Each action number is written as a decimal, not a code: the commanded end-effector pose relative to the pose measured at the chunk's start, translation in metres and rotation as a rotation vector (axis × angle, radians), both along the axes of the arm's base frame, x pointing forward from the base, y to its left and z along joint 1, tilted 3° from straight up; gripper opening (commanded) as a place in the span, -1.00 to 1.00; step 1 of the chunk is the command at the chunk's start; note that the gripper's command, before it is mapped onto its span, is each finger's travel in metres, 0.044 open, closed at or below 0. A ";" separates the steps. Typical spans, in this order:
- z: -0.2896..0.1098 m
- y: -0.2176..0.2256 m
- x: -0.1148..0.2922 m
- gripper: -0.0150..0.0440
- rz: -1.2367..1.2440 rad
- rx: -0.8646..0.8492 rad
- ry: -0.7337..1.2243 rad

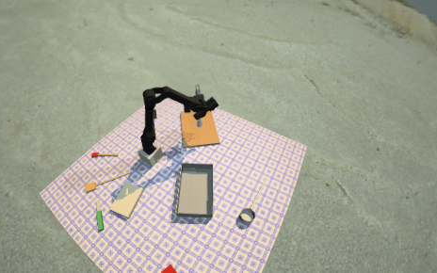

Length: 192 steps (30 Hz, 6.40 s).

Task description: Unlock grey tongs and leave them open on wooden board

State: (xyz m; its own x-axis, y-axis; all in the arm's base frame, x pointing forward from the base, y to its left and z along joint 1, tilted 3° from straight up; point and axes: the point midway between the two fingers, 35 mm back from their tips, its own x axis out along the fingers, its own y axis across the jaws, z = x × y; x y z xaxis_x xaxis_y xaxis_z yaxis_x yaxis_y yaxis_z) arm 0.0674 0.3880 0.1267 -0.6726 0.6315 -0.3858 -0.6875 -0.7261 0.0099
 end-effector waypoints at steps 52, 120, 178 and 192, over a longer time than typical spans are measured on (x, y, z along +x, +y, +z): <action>-0.062 0.027 -0.022 -1.00 -0.016 -0.665 -0.600; -0.134 0.020 -0.023 -1.00 0.014 -0.817 -0.877; -0.056 -0.088 -0.128 1.00 0.022 -0.822 -0.870; -0.010 -0.087 -0.127 1.00 0.027 -0.808 -0.872</action>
